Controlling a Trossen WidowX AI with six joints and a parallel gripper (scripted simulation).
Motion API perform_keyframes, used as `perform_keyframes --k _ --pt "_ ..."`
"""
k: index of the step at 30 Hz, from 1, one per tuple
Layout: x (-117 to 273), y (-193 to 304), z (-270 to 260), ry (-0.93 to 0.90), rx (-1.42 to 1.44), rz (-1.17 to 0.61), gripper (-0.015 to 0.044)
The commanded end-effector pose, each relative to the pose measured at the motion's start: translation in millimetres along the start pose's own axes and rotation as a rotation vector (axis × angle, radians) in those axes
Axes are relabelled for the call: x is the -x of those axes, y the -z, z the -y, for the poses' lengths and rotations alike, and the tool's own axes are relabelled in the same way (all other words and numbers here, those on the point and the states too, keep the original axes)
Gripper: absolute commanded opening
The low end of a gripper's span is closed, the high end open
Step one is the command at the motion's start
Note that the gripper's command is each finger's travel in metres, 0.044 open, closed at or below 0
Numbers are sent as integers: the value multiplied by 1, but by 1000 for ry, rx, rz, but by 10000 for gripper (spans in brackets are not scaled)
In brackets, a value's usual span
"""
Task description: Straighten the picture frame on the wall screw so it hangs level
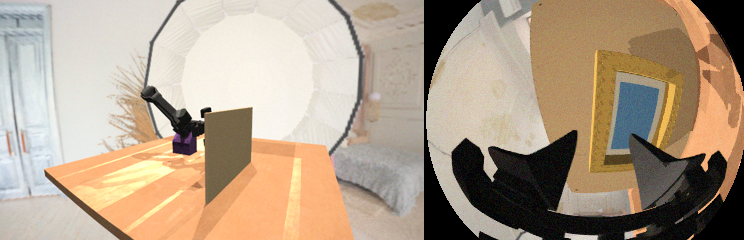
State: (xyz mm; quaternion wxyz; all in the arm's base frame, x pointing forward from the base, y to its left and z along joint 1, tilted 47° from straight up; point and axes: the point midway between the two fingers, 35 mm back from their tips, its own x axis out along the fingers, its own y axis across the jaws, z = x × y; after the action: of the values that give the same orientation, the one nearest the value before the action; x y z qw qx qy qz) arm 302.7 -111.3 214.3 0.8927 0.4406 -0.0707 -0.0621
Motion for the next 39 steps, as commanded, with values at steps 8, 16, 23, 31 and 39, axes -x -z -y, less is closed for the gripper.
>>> perform_keyframes --k 8,16,23,31,39 --pt "-18 -3 -3 -6 7 8 260" --pt "-31 -3 -3 -7 7 8 260" --pt "-35 -2 -3 -7 7 8 260" --pt "-35 -2 -3 -7 7 8 260" --pt "-35 -2 -3 -7 7 8 260"
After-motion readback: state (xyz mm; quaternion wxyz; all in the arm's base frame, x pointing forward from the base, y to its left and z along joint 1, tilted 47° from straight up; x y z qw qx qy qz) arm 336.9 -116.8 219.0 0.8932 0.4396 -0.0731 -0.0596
